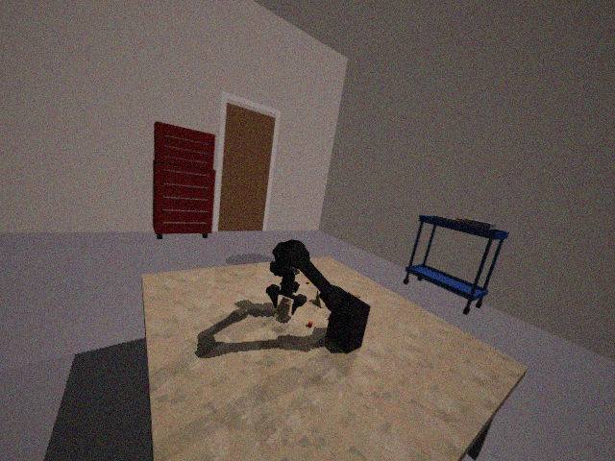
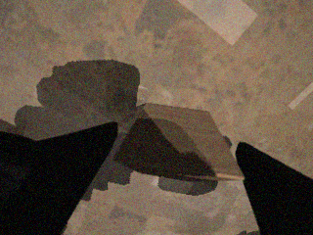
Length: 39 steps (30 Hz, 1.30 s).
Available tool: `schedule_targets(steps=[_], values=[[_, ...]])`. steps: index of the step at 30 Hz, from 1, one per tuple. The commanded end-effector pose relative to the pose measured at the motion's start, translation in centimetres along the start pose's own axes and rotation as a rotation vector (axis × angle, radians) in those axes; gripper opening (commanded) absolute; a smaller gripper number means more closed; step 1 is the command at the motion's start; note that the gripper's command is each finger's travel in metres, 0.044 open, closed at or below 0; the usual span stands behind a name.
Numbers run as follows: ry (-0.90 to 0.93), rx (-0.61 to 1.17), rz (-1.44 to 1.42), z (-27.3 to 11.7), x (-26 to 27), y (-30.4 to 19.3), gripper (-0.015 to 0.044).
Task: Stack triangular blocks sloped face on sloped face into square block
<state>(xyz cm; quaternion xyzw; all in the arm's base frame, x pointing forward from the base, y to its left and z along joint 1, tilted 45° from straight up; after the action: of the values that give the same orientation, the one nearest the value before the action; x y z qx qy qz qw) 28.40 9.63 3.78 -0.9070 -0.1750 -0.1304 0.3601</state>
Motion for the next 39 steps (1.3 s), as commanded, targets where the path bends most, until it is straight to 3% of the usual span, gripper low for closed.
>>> schedule_targets(steps=[1, 4, 15, 31, 39], values=[[0.008, -0.004, -0.005, -3.1, 0.3, 0.1, 0.044], [0.009, -0.003, -0.004, -5.6, 0.2, 0.0, 0.044], [0.01, -0.006, -0.058, -5.2, 0.2, 0.3, 0.044], [0.064, 0.166, -1.302, -6.3, -0.4, 2.4, 0.044], [0.14, 0.206, -1.623, -6.7, -0.4, 3.1, 0.044]])
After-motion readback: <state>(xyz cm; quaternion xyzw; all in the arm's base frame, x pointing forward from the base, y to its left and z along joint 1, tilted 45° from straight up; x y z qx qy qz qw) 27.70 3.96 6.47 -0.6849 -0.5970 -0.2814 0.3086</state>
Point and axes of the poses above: the point midway between the two fingers, 35 mm back from their tips, its own z axis out along the fingers, its own x axis across the jaws, y = z × x, the point moved 1 cm from there along -z, back along the fingers, and after that the axes turned 3 degrees about -z, right-handed, at the moved point
